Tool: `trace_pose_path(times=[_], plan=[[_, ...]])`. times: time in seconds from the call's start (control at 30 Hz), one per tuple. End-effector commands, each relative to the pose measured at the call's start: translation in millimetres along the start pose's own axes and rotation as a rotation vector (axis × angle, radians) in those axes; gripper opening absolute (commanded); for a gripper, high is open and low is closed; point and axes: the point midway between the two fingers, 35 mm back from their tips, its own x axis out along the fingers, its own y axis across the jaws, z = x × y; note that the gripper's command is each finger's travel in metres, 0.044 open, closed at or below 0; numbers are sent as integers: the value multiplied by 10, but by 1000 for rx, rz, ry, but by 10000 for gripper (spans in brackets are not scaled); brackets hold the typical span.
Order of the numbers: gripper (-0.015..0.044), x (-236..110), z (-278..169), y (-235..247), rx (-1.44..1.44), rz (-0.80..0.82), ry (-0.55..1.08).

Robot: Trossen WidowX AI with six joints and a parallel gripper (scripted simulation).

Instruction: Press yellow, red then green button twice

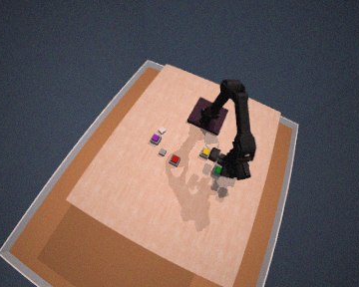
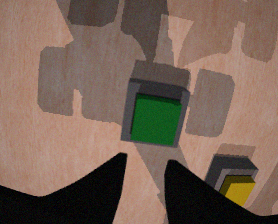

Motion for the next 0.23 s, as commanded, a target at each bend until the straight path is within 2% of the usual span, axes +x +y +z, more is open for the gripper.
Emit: trace_pose_path(times=[0.0,0.17,0.2], plan=[[204,-408,-107,141,-2,14,-17],[335,-427,-116,147,-2,14,-17],[335,-427,-116,147,-2,14,-17]])
